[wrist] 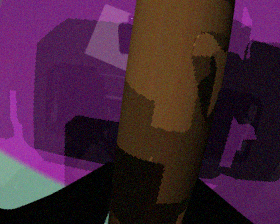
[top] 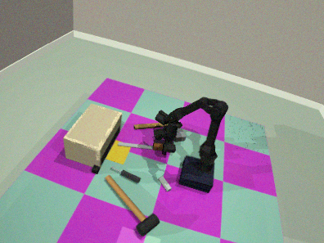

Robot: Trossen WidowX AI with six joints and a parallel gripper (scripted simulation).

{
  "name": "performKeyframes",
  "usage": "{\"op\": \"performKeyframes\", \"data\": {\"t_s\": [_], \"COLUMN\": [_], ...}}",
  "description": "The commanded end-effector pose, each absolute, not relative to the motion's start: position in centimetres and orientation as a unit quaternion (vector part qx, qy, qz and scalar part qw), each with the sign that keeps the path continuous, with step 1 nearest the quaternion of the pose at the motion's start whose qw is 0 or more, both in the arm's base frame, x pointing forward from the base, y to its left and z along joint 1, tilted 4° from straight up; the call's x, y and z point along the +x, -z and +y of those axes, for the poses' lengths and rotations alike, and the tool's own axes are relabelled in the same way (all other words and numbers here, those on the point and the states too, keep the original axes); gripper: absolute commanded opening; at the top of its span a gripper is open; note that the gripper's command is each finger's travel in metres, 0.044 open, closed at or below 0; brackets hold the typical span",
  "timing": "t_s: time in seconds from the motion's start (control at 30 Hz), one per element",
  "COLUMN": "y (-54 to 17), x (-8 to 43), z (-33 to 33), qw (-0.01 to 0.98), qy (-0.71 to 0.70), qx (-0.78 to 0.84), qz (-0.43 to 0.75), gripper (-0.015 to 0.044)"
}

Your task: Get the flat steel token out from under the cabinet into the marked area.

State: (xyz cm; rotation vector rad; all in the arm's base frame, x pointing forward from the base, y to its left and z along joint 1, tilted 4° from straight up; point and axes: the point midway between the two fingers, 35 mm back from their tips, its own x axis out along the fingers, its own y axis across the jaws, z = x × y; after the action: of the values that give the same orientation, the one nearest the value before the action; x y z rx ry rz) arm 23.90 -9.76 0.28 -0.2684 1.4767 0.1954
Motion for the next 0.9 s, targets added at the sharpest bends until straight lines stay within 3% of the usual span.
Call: {"op": "performKeyframes", "data": {"t_s": [0.0, 0.87], "y": [-0.3, -0.6], "x": [24.1, 27.6], "z": [-9.7, -8.7], "qw": [0.727, 0.728], "qy": [-0.088, -0.087], "qx": [-0.121, -0.12], "qz": [0.67, 0.67], "gripper": [0.0, 0.0]}}
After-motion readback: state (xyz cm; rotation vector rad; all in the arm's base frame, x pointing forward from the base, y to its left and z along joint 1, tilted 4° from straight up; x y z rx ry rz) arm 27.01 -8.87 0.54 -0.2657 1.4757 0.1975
